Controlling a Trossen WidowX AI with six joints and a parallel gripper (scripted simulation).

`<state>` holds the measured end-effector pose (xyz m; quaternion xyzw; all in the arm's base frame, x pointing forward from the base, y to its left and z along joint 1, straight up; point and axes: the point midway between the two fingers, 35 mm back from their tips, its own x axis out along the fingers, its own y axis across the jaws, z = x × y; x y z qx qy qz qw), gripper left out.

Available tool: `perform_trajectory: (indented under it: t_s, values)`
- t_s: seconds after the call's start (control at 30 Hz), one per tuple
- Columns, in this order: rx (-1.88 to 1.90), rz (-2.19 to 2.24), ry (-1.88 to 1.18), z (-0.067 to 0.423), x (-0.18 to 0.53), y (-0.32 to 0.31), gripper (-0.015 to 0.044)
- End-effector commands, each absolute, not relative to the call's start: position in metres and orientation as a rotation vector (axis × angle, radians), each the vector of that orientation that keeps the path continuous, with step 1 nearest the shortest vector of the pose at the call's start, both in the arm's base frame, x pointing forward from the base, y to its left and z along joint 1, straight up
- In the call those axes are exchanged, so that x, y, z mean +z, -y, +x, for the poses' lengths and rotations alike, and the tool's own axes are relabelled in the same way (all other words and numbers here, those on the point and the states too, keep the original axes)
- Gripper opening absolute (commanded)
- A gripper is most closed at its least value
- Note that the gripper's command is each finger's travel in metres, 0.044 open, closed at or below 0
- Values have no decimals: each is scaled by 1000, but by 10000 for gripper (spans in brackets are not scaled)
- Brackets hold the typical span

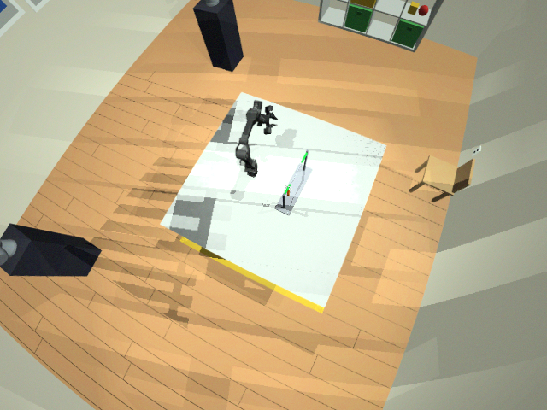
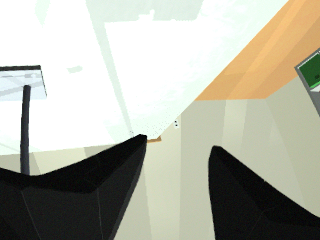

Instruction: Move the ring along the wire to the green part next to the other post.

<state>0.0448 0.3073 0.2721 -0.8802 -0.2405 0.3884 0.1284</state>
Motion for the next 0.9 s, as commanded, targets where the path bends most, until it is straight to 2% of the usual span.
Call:
perform_trajectory:
  t_s: [0.0, 0.43, 0.87]
  values:
    - [1171, -2427, 525, 75, 261, -297, 160]
    - [1167, -2018, 101, 152, 232, -254, 160]
    - [1030, -1582, -191, 209, 206, -196, 160]
